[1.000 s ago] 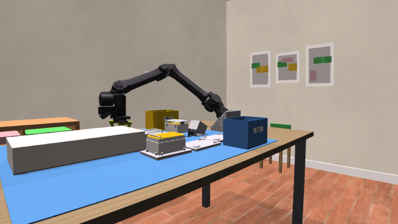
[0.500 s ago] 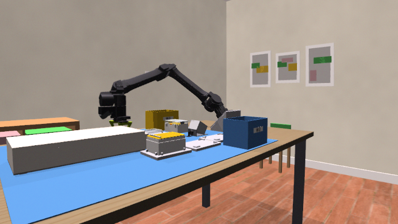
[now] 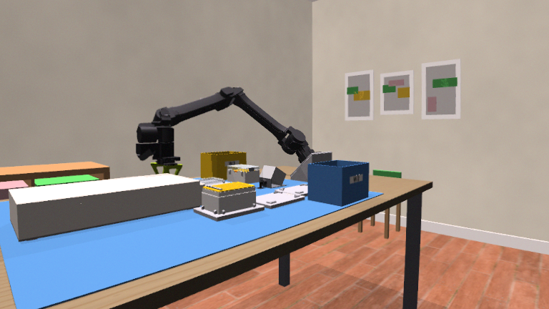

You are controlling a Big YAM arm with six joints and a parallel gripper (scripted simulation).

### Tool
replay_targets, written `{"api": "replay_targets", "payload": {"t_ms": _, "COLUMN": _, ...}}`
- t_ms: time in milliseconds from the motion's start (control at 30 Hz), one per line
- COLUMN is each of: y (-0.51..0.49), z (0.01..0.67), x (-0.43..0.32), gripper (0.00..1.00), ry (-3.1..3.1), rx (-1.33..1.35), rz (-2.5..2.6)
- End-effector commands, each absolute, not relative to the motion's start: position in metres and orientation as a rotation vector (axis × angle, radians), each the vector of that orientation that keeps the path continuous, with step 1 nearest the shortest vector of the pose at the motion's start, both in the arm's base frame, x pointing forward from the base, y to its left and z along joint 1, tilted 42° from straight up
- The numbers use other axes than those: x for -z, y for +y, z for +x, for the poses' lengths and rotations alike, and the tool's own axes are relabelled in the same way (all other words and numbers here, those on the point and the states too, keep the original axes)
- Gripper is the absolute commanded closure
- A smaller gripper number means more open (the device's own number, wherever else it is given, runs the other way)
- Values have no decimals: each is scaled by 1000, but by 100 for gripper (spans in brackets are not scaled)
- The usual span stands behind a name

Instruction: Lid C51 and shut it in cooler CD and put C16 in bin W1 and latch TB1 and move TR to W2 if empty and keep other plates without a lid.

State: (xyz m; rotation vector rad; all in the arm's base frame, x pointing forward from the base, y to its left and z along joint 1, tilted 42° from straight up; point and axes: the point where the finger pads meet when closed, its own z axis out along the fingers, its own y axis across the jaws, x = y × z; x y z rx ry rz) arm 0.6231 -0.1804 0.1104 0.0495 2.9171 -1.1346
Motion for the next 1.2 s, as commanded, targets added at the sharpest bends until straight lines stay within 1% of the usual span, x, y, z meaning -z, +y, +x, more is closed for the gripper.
{"api": "replay_targets", "payload": {"t_ms": 0, "y": -174, "z": 636, "x": -146, "gripper": 100, "ry": 2860, "rx": 1117, "rz": 90}}
{"api": "replay_targets", "payload": {"t_ms": 167, "y": -155, "z": 640, "x": -152, "gripper": 100, "ry": 2851, "rx": 1112, "rz": 59}}
{"api": "replay_targets", "payload": {"t_ms": 267, "y": -170, "z": 636, "x": -144, "gripper": 100, "ry": 2872, "rx": 1120, "rz": 85}}
{"api": "replay_targets", "payload": {"t_ms": 433, "y": -150, "z": 638, "x": -163, "gripper": 100, "ry": 2846, "rx": 1111, "rz": 62}}
{"api": "replay_targets", "payload": {"t_ms": 700, "y": -155, "z": 636, "x": -172, "gripper": 100, "ry": 2847, "rx": 1113, "rz": 92}}
{"api": "replay_targets", "payload": {"t_ms": 800, "y": -147, "z": 637, "x": -171, "gripper": 100, "ry": 2848, "rx": 1112, "rz": 75}}
{"api": "replay_targets", "payload": {"t_ms": 833, "y": -143, "z": 639, "x": -150, "gripper": 100, "ry": 2878, "rx": 1122, "rz": 50}}
{"api": "replay_targets", "payload": {"t_ms": 1067, "y": -147, "z": 636, "x": -173, "gripper": 100, "ry": 2860, "rx": 1116, "rz": 85}}
{"api": "replay_targets", "payload": {"t_ms": 1167, "y": -131, "z": 638, "x": -181, "gripper": 100, "ry": 2847, "rx": 1110, "rz": 62}}
